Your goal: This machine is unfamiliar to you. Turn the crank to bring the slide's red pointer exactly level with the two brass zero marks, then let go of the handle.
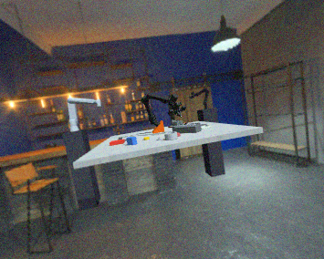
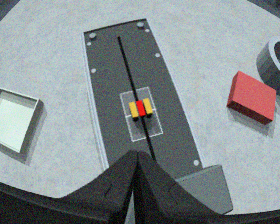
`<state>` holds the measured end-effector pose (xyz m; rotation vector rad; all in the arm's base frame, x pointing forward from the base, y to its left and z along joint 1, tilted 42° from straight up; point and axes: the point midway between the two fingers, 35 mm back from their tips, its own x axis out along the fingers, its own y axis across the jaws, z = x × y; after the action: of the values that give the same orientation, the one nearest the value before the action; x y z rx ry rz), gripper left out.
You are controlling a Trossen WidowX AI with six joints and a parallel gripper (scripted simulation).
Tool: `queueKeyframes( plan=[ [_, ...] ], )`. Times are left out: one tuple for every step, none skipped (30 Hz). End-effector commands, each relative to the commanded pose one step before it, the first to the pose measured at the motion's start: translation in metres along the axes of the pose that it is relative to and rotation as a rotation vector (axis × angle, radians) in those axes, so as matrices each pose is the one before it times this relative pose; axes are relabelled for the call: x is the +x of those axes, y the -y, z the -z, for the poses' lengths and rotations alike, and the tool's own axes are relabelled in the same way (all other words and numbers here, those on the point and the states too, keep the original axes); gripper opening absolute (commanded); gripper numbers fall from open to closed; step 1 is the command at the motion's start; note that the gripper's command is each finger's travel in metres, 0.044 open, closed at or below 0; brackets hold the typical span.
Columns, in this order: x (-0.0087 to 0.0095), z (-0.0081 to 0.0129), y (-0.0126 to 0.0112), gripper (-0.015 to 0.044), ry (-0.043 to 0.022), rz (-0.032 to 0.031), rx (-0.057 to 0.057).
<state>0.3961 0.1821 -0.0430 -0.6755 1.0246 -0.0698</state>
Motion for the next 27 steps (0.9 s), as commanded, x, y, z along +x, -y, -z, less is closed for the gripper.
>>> queueKeyframes(
  plan=[
    [0.00004,0.00001,0.00006,0.0000,-0.00010,0.00009,0.0001],
    [0.00000,0.00000,0.00000,0.0000,0.00000,0.00000,0.0000],
    [0.00000,0.00000,0.00000,0.0000,0.00000,0.00000,0.0000],
    [0.00000,0.00000,0.00000,0.0000,0.00000,0.00000,0.0000],
    [0.00000,0.00000,0.00000,0.0026,0.00000,0.00000,0.0000],
    [0.00000,0.00000,0.00000,0.0053,0.00000,0.00000,0.0000],
    [0.00000,0.00000,0.00000,0.0079,0.00000,0.00000,0.0000],
    [0.00000,0.00000,0.00000,0.0105,0.00000,0.00000,0.0000],
    [0.00000,0.00000,0.00000,0.0131,0.00000,0.00000,0.0000],
    [0.00000,0.00000,0.00000,0.0157,0.00000,0.00000,0.0000],
    [0.00000,0.00000,0.00000,0.0184,0.00000,0.00000,0.0000],
    [0.00000,0.00000,0.00000,0.0210,0.00000,0.00000,0.0000],
    [0.00000,0.00000,0.00000,0.0236,0.00000,0.00000,0.0000],
    [0.00000,0.00000,0.00000,0.0263,0.00000,0.00000,0.0000],
    [0.00000,0.00000,0.00000,0.0289,0.00000,0.00000,0.0000],
    [0.00000,0.00000,0.00000,0.0315,0.00000,0.00000,0.0000],
    [0.00000,0.00000,0.00000,0.0341,0.00000,0.00000,0.0000],
    [0.00000,0.00000,0.00000,0.0367,0.00000,0.00000,0.0000],
    [0.00000,0.00000,0.00000,0.0394,0.00000,0.00000,0.0000],
    [0.00000,0.00000,0.00000,0.0420,0.00000,0.00000,0.0000],
    [0.00000,0.00000,0.00000,0.0440,0.00000,0.00000,0.0000],
    [0.00000,0.00000,0.00000,0.0440,0.00000,0.00000,0.0000],
    [0.00000,0.00000,0.00000,0.0414,0.00000,0.00000,0.0000],
    [0.00000,0.00000,0.00000,0.0388,0.00000,0.00000,0.0000],
    [0.00000,0.00000,0.00000,0.0361,0.00000,0.00000,0.0000],
    [0.00000,0.00000,0.00000,0.0335,0.00000,0.00000,0.0000],
    [0.00000,0.00000,0.00000,0.0309,0.00000,0.00000,0.0000]
  ],
)
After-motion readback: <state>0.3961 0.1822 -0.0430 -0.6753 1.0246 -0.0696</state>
